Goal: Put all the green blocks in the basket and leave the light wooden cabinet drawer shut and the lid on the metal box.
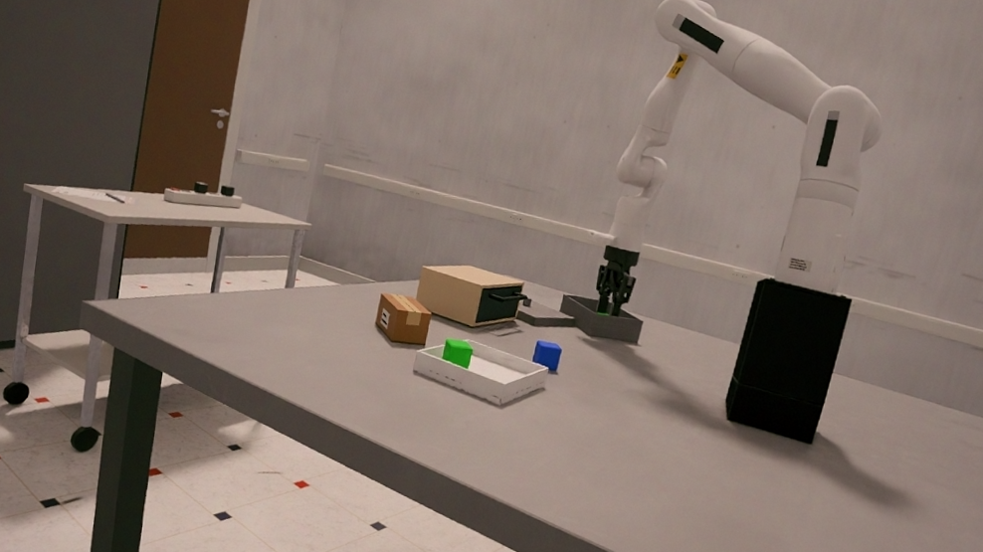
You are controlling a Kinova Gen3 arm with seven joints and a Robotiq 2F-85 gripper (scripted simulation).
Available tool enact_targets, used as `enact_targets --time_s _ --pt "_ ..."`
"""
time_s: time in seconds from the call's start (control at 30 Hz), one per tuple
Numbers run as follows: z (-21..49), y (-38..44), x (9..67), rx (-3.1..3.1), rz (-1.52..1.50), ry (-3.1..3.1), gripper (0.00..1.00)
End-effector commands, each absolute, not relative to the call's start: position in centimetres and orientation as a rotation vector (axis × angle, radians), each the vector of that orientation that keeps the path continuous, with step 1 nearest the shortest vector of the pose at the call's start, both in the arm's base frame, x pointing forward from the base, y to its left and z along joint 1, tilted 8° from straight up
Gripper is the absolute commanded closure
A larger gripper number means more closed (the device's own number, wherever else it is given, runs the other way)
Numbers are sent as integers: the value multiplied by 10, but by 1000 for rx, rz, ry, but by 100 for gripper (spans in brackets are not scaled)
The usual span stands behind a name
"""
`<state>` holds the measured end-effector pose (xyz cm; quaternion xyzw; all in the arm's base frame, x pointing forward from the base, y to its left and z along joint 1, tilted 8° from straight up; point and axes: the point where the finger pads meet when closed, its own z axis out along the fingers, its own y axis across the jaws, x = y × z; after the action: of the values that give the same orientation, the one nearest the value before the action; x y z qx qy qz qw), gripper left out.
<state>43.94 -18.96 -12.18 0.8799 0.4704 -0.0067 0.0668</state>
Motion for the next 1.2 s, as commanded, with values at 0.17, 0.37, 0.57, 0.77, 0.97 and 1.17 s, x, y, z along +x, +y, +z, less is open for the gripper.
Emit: enact_targets --time_s 0.17,0.37,0.57,0.77,0.97,1.17 --pt "-125 -190 440 2652 -18 1418 33" --pt "-126 -190 440 2652 -18 1418 33" --pt "-126 -190 440 2652 -18 1418 33" --pt "-126 -190 440 2652 -18 1418 33" --pt "-126 -190 440 2652 -18 1418 33" --pt "-126 -190 440 2652 -18 1418 33"
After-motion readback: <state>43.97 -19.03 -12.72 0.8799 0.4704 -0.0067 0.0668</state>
